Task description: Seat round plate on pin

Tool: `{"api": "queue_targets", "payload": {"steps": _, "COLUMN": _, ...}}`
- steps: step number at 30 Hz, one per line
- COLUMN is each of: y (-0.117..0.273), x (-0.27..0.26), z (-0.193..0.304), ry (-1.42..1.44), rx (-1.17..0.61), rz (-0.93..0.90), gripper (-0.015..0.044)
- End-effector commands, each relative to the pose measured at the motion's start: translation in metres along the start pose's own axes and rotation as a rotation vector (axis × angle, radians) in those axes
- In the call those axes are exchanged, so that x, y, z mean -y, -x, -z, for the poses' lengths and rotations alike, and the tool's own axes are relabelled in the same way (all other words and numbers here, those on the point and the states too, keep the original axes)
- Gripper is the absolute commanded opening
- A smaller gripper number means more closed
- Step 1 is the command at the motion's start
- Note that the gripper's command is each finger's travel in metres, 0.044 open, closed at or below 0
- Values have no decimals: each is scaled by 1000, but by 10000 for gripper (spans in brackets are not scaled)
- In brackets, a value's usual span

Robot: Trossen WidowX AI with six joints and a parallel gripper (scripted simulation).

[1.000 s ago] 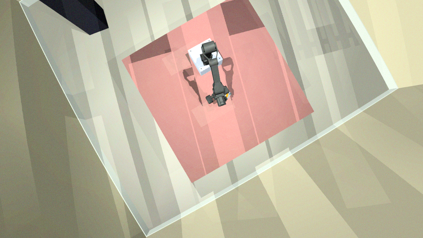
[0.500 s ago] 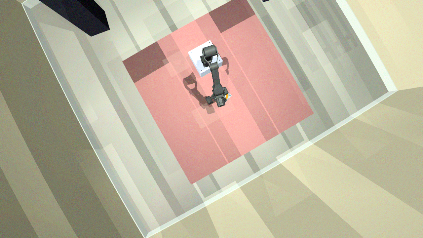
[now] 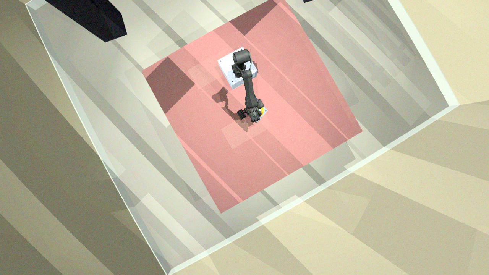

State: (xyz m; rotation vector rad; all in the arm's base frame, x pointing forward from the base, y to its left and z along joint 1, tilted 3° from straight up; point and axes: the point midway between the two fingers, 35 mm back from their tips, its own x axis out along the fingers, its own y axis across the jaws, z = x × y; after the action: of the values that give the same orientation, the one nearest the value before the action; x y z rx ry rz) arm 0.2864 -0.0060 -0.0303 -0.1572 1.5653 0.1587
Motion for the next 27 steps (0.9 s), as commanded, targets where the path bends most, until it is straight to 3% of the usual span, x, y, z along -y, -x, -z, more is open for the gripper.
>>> {"api": "queue_targets", "payload": {"steps": 1, "y": -3, "x": -3, "z": 8, "ry": -3, "rx": -17, "rz": -9, "gripper": 0}}
{"api": "queue_targets", "payload": {"steps": 27, "y": -3, "x": -8, "z": 16, "ry": -3, "rx": -18, "rz": -10, "gripper": 0}}
